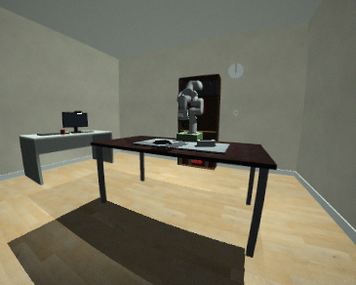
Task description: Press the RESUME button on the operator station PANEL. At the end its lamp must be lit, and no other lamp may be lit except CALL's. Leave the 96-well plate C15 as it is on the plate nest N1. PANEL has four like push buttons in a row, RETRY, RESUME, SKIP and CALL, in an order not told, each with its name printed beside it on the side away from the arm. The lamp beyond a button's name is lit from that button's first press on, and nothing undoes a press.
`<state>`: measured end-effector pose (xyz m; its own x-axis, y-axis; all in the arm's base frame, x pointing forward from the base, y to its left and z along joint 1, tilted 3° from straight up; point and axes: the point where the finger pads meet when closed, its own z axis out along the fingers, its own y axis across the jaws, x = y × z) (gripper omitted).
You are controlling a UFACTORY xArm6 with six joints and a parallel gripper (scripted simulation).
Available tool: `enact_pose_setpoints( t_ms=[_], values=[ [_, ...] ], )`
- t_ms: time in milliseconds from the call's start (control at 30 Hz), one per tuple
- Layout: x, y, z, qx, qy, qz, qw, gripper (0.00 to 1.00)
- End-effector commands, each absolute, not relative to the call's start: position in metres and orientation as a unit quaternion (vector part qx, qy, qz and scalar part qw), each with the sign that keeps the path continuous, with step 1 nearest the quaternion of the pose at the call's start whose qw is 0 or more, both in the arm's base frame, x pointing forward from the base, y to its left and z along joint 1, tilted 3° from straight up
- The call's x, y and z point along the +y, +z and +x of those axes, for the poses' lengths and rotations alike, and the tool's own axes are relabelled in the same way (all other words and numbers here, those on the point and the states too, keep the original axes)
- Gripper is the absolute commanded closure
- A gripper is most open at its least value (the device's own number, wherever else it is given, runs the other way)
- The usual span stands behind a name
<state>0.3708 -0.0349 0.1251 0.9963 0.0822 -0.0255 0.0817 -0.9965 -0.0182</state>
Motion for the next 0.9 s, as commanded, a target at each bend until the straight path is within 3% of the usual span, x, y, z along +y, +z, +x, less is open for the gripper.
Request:
enact_pose_setpoints(
  t_ms=[0, 867],
  values=[
    [-0.015, 0.121, 0.378, -0.052, 0.008, -0.999, 0.004, 1.0],
    [0.079, 0.097, 0.387, -0.107, -0.01, -0.994, -0.005, 1.0]
  ],
)
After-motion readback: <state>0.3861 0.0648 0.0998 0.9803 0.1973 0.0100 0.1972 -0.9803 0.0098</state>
